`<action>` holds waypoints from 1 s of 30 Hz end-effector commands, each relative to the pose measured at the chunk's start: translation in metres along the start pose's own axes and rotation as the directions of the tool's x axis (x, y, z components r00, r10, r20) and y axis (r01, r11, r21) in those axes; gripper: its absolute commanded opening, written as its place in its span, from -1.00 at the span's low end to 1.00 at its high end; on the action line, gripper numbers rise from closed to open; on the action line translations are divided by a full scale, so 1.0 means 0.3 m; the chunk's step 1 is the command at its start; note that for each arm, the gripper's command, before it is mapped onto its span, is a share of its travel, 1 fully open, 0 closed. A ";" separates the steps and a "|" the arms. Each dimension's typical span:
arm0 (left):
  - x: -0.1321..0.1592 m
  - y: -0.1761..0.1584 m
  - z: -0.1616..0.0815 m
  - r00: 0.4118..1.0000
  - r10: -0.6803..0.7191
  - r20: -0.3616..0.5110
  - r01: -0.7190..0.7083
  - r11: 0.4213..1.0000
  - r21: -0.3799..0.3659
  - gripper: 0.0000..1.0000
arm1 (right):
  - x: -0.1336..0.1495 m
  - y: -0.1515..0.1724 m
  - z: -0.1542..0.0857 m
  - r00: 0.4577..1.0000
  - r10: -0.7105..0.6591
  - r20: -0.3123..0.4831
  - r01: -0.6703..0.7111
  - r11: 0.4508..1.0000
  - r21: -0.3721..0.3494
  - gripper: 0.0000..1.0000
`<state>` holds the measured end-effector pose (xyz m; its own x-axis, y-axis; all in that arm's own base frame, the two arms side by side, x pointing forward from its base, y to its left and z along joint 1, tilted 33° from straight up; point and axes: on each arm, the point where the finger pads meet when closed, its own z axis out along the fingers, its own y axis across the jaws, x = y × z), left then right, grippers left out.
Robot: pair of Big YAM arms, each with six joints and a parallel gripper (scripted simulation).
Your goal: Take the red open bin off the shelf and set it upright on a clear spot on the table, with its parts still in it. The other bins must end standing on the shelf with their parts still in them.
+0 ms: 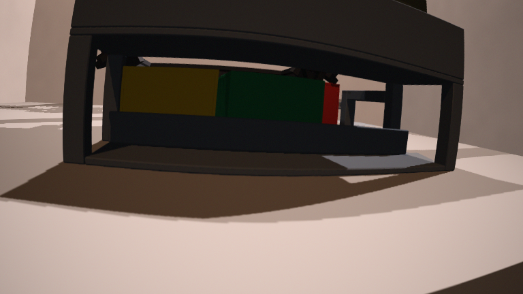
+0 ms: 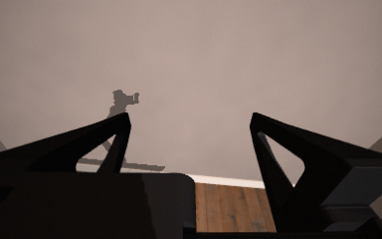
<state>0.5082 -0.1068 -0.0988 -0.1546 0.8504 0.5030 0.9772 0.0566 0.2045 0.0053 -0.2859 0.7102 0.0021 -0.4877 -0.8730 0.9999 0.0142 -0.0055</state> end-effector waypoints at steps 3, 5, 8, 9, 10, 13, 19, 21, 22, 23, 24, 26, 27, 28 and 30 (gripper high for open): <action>-0.043 0.027 -0.127 1.000 0.008 0.029 -0.006 0.998 -0.056 -1.00 | -0.057 -0.015 -0.028 0.999 -0.001 0.048 0.000 1.000 0.011 1.00; -0.045 0.031 -0.130 1.000 0.007 0.030 -0.005 0.998 -0.058 -1.00 | -0.057 -0.015 -0.028 0.999 -0.001 0.048 0.000 1.000 0.011 1.00; -0.047 0.034 -0.132 0.999 0.006 0.032 -0.004 0.998 -0.060 -1.00 | -0.057 -0.015 -0.028 0.999 -0.001 0.048 0.000 1.000 0.011 1.00; -0.047 0.033 -0.132 0.999 0.007 0.031 -0.005 0.998 -0.060 -1.00 | -0.057 -0.015 -0.028 0.999 -0.001 0.048 0.000 1.000 0.011 1.00; -0.047 0.032 -0.132 0.999 0.007 0.031 -0.005 0.998 -0.059 -1.00 | -0.057 -0.015 -0.028 0.999 -0.001 0.048 0.000 1.000 0.011 1.00; -0.047 0.031 -0.132 0.999 0.008 0.031 -0.006 0.998 -0.059 -1.00 | -0.057 -0.015 -0.028 0.999 -0.001 0.048 0.000 1.000 0.011 1.00; -0.048 0.025 -0.130 0.999 0.011 0.030 -0.009 0.998 -0.057 -1.00 | -0.057 -0.015 -0.028 0.999 -0.001 0.048 0.000 1.000 0.011 1.00; -0.049 0.026 -0.131 0.999 0.010 0.031 -0.009 0.998 -0.058 -1.00 | -0.057 -0.015 -0.028 0.999 -0.001 0.048 0.000 1.000 0.011 1.00; -0.050 0.029 -0.133 0.999 0.009 0.032 -0.008 0.998 -0.060 -1.00 | -0.057 -0.015 -0.028 0.999 -0.001 0.048 0.000 1.000 0.011 1.00; -0.051 0.031 -0.134 0.999 0.009 0.032 -0.007 0.998 -0.060 -1.00 | -0.057 -0.015 -0.028 0.999 -0.001 0.048 0.000 1.000 0.011 1.00; -0.051 0.030 -0.134 0.999 0.009 0.032 -0.007 0.998 -0.060 -1.00 | -0.057 -0.015 -0.028 0.999 -0.001 0.048 0.000 1.000 0.011 1.00; -0.051 0.030 -0.134 0.999 0.010 0.032 -0.008 0.998 -0.060 -1.00 | -0.057 -0.015 -0.028 0.999 -0.001 0.048 0.000 1.000 0.011 1.00; -0.051 0.030 -0.134 0.999 0.010 0.032 -0.008 0.998 -0.060 -1.00 | -0.057 -0.015 -0.028 0.999 -0.001 0.048 0.000 1.000 0.011 1.00; -0.051 0.030 -0.134 0.999 0.010 0.032 -0.008 0.998 -0.060 -1.00 | -0.057 -0.015 -0.028 0.999 -0.001 0.048 0.000 1.000 0.011 1.00; -0.051 0.029 -0.134 0.999 0.010 0.032 -0.008 0.998 -0.060 -1.00 | -0.057 -0.015 -0.028 0.999 -0.001 0.048 0.000 1.000 0.011 1.00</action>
<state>0.5070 -0.1081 -0.0991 -0.1510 0.8504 0.5039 0.9777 0.0533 0.2030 0.0053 -0.2859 0.7102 0.0021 -0.4877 -0.8730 0.9999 0.0142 -0.0055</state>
